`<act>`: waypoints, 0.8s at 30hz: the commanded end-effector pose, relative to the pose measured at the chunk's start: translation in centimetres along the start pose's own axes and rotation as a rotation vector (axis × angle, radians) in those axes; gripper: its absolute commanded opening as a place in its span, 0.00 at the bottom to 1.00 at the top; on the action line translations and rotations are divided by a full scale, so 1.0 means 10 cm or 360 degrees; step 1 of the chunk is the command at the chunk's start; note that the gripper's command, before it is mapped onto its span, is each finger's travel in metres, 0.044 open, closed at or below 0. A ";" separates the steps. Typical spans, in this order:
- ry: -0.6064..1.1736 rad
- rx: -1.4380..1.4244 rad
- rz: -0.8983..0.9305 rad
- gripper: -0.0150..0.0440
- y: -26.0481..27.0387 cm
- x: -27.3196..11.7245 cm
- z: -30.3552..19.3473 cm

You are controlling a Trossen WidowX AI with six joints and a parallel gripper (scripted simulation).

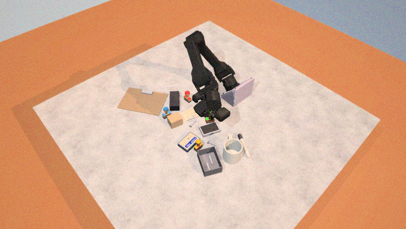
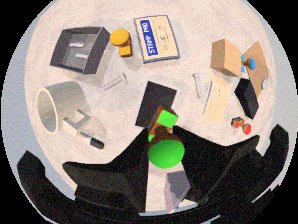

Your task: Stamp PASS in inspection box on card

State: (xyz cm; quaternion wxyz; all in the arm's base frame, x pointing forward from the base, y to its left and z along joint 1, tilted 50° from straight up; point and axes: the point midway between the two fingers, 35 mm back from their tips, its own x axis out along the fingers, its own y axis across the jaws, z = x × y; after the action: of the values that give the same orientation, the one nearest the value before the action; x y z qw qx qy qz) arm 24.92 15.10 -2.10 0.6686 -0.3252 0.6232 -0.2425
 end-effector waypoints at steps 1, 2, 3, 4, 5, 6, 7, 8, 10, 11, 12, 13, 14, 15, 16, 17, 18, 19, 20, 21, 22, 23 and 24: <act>0.0007 0.0006 -0.0001 0.25 0.00 0.04 -0.01; 0.0006 0.0006 -0.0001 0.25 0.00 0.04 -0.01; 0.0006 0.0006 -0.0001 0.25 0.00 0.05 -0.01; 0.0006 0.0006 -0.0001 0.25 0.00 0.06 -0.01; 0.0006 0.0006 -0.0001 0.25 0.00 0.06 -0.01; 0.0006 0.0006 -0.0001 0.25 0.00 0.07 -0.01; 0.0006 0.0006 -0.0001 0.25 0.00 0.08 -0.01; 0.0006 0.0006 -0.0001 0.25 0.00 0.08 -0.01; 0.0006 0.0006 -0.0002 0.25 0.00 0.10 -0.01; 0.0006 0.0006 -0.0002 0.25 0.00 0.10 -0.01; 0.0006 0.0006 -0.0002 0.25 0.00 0.11 -0.01; 0.0006 0.0006 -0.0002 0.25 0.00 0.12 0.00; 0.0006 0.0005 -0.0002 0.25 0.00 0.12 0.00; 0.0006 0.0005 -0.0002 0.25 0.00 0.13 0.00; 0.0006 0.0005 -0.0002 0.25 0.00 0.14 0.00; 0.0006 0.0005 -0.0002 0.25 0.00 0.14 0.00; 0.0006 0.0005 -0.0002 0.25 0.00 0.15 0.00; 0.0006 0.0005 -0.0002 0.25 0.00 0.16 0.00; 0.0006 0.0005 -0.0003 0.25 0.00 0.16 0.00; 0.0006 0.0005 -0.0003 0.25 0.00 0.17 0.00; 0.0006 0.0005 -0.0003 0.25 0.00 0.18 0.00; 0.0006 0.0005 -0.0003 0.25 0.00 0.18 0.00; 0.0005 0.0005 -0.0003 0.25 0.00 0.19 0.00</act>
State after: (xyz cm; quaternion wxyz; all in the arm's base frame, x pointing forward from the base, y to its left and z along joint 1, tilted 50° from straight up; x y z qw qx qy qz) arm 25.08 13.99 -3.19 0.6697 -0.3206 0.6234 -0.2452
